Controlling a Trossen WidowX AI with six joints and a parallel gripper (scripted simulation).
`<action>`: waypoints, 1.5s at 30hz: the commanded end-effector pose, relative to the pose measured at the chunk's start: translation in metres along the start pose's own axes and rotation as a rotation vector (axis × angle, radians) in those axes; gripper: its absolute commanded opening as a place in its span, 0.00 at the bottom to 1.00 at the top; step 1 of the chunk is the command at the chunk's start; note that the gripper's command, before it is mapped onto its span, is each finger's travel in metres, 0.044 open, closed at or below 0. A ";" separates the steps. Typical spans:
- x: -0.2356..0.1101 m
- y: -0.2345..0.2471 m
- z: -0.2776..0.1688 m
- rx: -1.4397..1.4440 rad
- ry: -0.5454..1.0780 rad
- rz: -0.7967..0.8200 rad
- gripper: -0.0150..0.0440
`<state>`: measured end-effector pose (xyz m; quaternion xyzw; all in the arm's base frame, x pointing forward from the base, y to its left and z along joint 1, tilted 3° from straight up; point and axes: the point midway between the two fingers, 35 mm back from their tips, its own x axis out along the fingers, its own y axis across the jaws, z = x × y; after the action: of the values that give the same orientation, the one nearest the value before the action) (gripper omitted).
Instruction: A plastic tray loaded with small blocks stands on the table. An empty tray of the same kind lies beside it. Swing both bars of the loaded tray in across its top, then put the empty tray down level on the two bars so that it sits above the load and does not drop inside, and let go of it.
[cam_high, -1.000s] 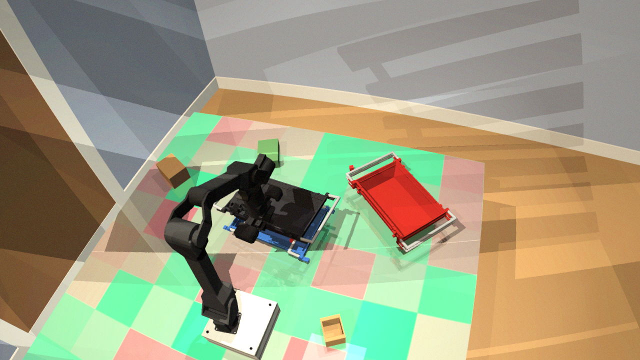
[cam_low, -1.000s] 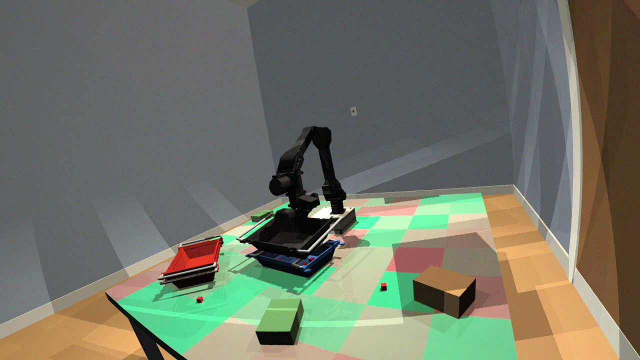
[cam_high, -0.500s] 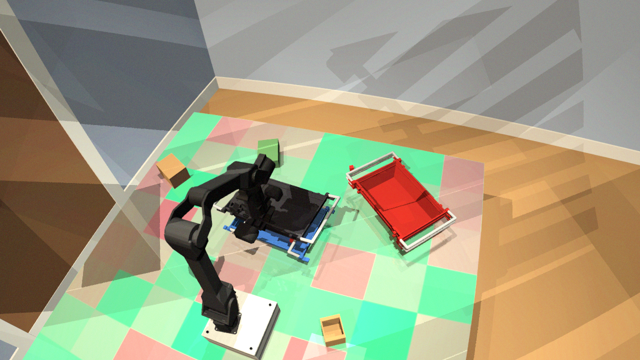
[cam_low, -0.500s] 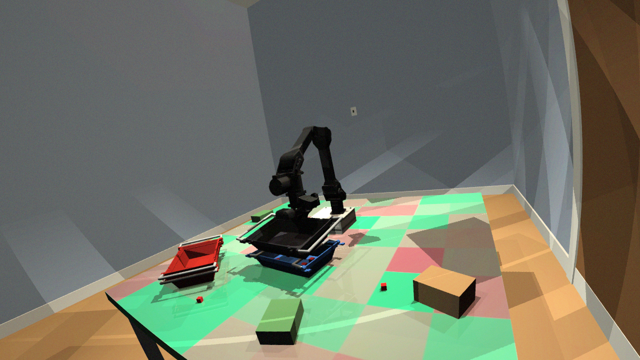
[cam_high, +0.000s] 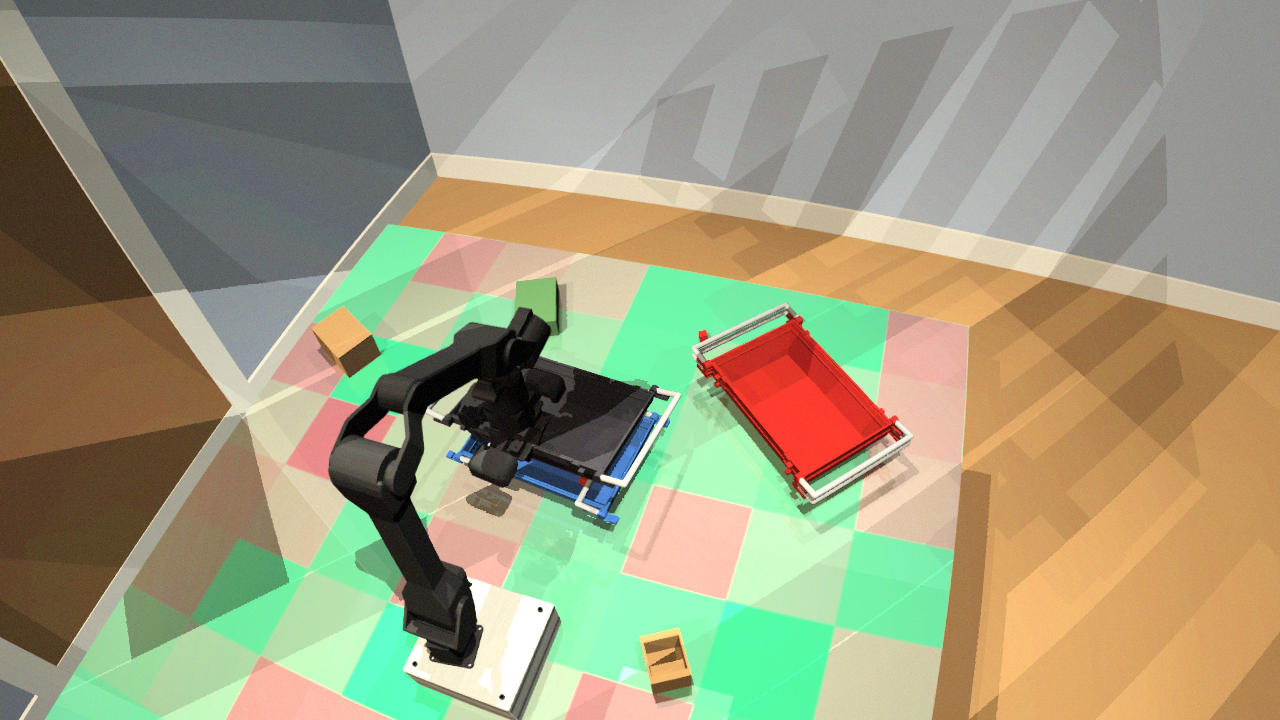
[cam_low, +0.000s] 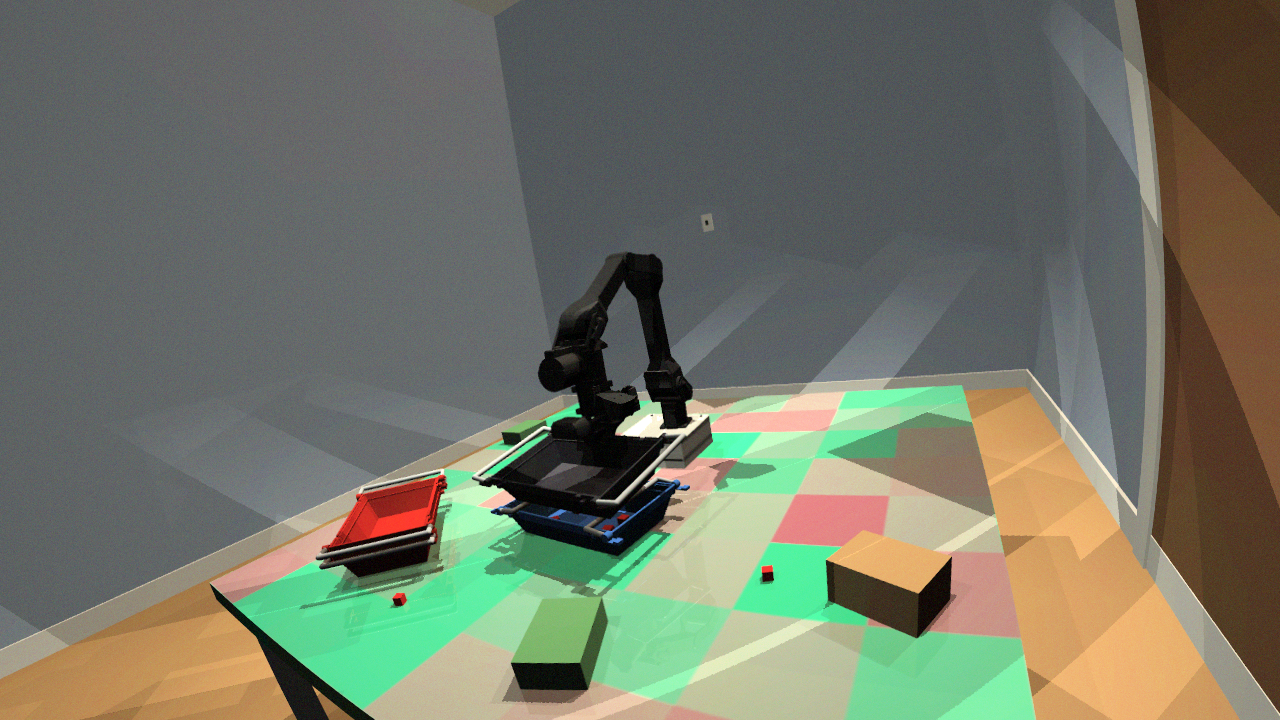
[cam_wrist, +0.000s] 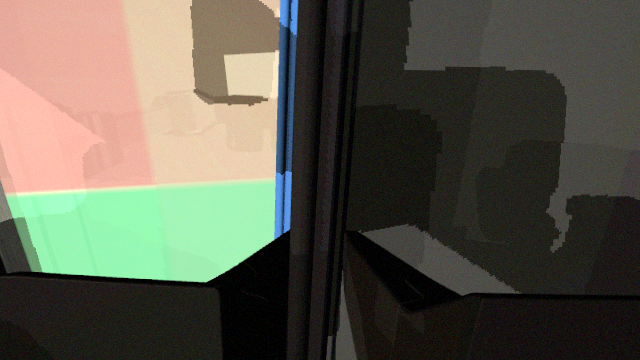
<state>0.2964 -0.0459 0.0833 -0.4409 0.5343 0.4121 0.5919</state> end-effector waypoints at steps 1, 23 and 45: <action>0.004 0.003 0.000 0.002 0.000 0.009 0.25; 0.012 0.008 0.000 0.004 0.000 0.022 0.25; 0.012 0.008 0.000 0.004 0.000 0.022 0.25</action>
<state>0.2963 -0.0454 0.0760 -0.4435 0.5320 0.4096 0.5937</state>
